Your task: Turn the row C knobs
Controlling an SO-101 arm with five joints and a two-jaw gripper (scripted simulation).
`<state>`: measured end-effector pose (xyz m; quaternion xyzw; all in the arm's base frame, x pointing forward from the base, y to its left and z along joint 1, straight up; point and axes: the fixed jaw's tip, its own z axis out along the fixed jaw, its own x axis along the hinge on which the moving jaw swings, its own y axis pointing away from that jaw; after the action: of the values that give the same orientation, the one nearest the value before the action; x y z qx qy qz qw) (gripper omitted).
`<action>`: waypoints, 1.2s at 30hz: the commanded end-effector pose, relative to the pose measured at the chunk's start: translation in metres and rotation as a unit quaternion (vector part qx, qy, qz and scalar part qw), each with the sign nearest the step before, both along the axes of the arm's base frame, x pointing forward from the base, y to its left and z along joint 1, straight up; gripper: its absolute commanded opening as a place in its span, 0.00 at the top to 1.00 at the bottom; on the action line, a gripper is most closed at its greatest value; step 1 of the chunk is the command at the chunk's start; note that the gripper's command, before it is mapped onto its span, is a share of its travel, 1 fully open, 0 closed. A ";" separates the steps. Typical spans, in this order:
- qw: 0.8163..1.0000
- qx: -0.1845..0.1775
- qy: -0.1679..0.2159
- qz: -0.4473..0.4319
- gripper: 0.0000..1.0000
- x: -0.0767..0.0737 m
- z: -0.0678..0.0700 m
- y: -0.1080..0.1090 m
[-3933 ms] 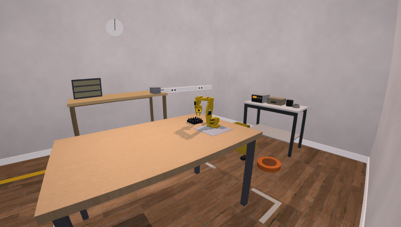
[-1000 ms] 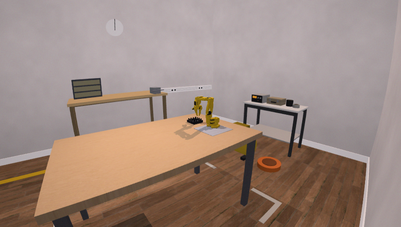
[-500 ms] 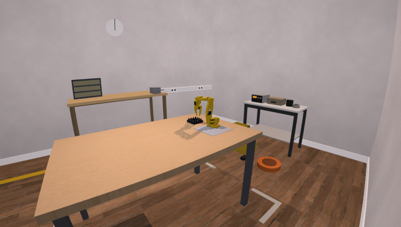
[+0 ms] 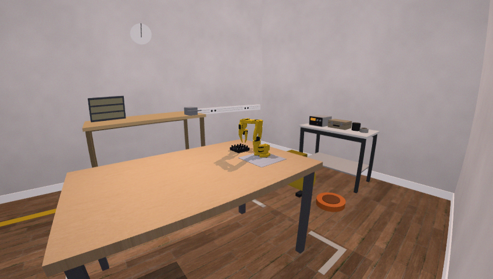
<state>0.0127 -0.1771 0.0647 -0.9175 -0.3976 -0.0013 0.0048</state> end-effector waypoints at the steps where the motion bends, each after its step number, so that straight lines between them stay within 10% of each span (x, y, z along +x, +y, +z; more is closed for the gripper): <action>1: 1.000 -0.002 0.000 -0.025 0.90 -0.001 -0.001 0.001; 36: 0.998 -0.006 0.000 -0.059 0.90 -0.001 0.004 -0.020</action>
<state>0.0125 -0.1871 0.0656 -0.9373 -0.3485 0.0005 -0.0001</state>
